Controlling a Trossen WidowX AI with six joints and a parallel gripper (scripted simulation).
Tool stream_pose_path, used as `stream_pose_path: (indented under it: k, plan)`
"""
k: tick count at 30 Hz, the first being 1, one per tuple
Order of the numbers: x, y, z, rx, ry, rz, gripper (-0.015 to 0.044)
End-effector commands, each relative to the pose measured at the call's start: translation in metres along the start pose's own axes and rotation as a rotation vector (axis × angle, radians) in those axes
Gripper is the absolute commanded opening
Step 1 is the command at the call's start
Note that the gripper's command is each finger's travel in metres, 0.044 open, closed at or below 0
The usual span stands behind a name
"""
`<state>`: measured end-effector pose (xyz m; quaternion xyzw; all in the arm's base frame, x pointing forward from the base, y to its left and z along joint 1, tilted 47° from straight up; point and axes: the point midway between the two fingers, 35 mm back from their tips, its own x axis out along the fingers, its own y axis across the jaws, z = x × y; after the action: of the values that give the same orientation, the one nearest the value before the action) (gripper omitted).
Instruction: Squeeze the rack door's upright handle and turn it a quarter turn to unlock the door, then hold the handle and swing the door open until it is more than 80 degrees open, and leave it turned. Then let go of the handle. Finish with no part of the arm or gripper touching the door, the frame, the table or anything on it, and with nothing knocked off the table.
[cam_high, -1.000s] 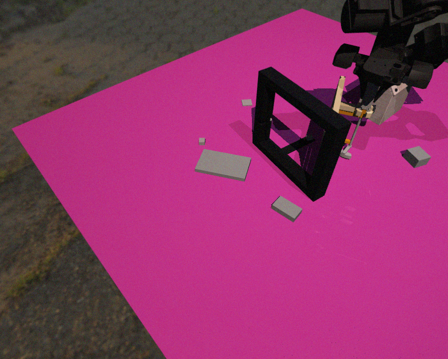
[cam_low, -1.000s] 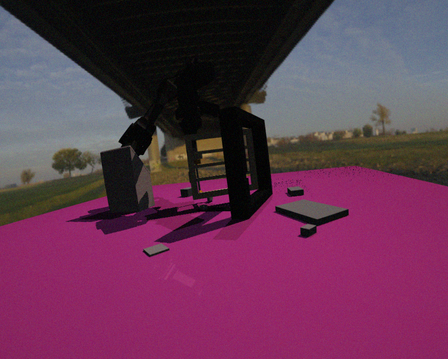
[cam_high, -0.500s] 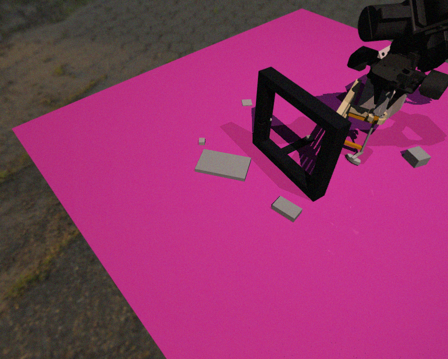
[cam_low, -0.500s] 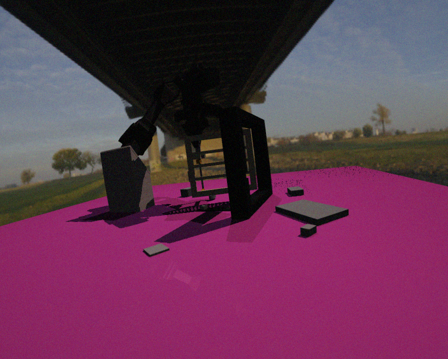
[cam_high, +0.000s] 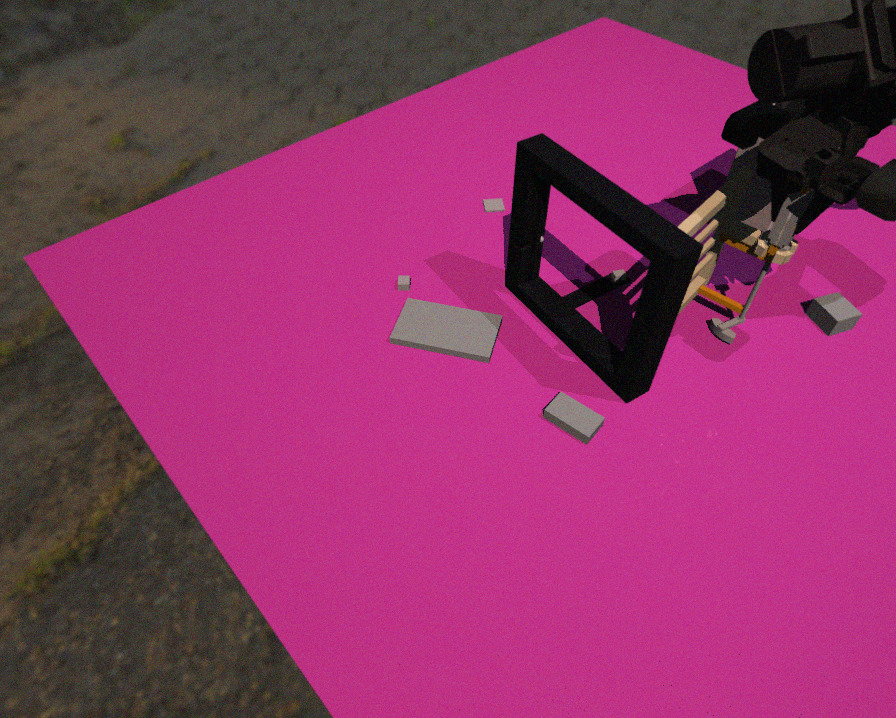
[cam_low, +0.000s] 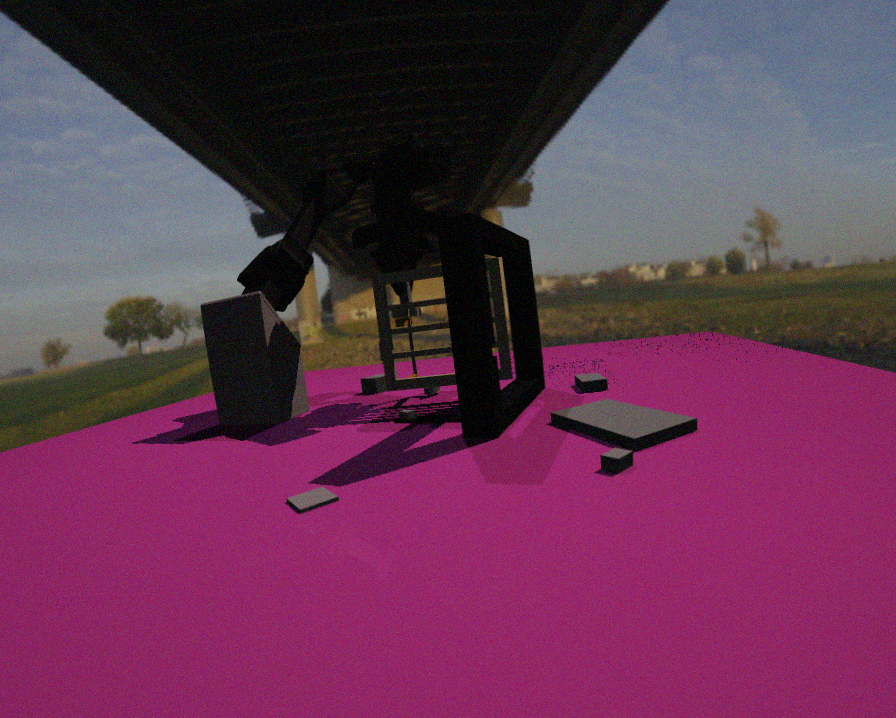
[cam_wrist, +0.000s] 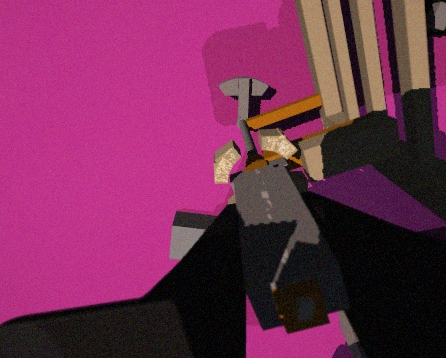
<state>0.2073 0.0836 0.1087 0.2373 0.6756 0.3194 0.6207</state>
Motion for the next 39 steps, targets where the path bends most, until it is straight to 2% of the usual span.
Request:
stream_pose_path:
  k: [1,18,30,39]
  plan:
    - [0.0,0.007,0.003,0.049,-0.004,0.002,0.0008]
    - [-0.001,0.039,0.012,0.257,-0.004,0.005,0.0008]
    - [-0.001,0.041,0.013,0.264,-0.004,0.005,0.0008]
    - [-0.001,0.041,0.013,0.264,-0.004,0.005,0.0244]
